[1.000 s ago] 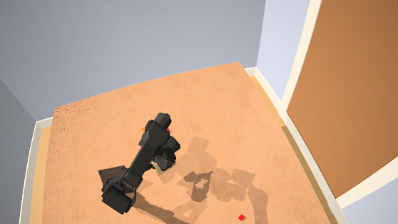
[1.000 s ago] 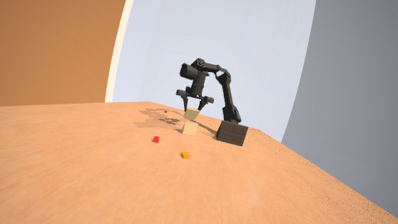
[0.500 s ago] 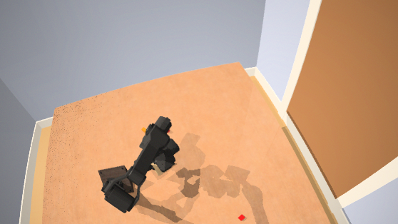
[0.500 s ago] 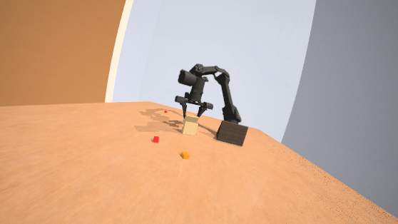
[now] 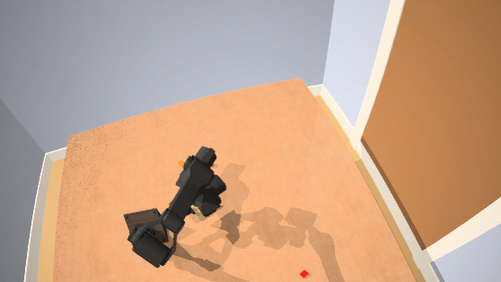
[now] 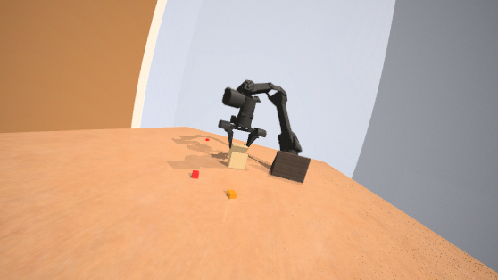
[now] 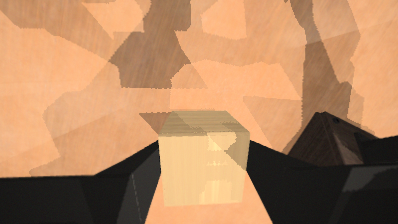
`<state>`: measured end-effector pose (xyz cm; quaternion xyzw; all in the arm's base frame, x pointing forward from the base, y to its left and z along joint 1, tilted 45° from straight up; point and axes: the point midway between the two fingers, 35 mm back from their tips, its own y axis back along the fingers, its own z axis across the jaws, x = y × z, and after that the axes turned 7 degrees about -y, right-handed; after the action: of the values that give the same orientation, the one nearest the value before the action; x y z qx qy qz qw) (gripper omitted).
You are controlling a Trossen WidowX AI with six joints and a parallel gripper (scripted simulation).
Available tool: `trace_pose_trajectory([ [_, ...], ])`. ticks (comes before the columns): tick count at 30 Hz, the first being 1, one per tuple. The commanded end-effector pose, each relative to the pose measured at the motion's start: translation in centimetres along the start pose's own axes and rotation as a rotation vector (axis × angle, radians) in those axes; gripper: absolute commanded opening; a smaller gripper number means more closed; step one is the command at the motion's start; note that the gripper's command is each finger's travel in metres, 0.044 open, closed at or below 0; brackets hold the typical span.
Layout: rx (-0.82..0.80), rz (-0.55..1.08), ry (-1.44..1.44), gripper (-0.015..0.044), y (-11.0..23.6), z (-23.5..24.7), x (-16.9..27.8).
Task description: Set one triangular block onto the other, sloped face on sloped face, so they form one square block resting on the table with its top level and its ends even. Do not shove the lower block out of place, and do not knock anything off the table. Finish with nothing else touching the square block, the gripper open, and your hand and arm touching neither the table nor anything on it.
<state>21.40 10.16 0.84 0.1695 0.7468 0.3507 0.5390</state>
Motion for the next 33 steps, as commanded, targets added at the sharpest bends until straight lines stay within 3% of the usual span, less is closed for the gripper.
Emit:
trace_pose_trajectory([
  [1,-0.005,-0.005,-0.001,0.0,0.0,0.1,-0.1],
  [33,-0.006,-0.008,-0.001,0.0,-1.3,0.2,0.5],
])
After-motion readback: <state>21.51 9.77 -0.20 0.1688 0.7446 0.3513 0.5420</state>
